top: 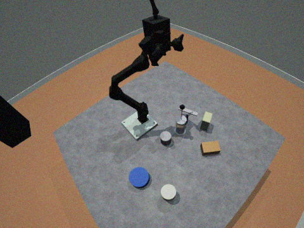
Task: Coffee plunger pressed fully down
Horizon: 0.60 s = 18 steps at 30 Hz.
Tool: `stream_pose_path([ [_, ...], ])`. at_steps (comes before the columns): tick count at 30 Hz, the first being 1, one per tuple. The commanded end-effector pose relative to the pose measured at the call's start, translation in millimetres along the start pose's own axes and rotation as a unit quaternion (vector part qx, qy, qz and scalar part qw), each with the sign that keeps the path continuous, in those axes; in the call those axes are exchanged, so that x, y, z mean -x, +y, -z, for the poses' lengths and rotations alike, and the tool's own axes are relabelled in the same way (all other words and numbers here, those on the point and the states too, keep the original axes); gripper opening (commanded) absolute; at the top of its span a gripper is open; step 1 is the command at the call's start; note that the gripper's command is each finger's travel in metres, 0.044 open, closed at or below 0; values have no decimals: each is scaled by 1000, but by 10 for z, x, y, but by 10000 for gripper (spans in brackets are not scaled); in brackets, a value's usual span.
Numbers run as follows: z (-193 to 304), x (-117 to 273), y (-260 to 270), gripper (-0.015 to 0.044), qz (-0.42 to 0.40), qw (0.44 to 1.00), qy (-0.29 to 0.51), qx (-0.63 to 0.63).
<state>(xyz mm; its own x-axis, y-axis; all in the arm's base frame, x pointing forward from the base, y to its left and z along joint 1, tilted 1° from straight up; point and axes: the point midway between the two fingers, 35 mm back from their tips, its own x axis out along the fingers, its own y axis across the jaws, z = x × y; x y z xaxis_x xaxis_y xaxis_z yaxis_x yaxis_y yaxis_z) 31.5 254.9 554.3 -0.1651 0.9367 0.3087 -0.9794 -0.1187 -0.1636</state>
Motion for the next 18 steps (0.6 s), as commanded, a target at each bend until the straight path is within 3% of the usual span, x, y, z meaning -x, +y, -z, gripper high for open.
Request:
stream_pose_path([
  [1, 352, 235, -392, 440, 114, 991, 73, -19],
  [10, 1216, 1263, -1069, 440, 380, 886, 255, -77],
  [16, 1648, 2137, -1085, 440, 520, 764, 363, -117],
  [18, 1689, 2227, -1055, 440, 534, 748, 374, -122],
])
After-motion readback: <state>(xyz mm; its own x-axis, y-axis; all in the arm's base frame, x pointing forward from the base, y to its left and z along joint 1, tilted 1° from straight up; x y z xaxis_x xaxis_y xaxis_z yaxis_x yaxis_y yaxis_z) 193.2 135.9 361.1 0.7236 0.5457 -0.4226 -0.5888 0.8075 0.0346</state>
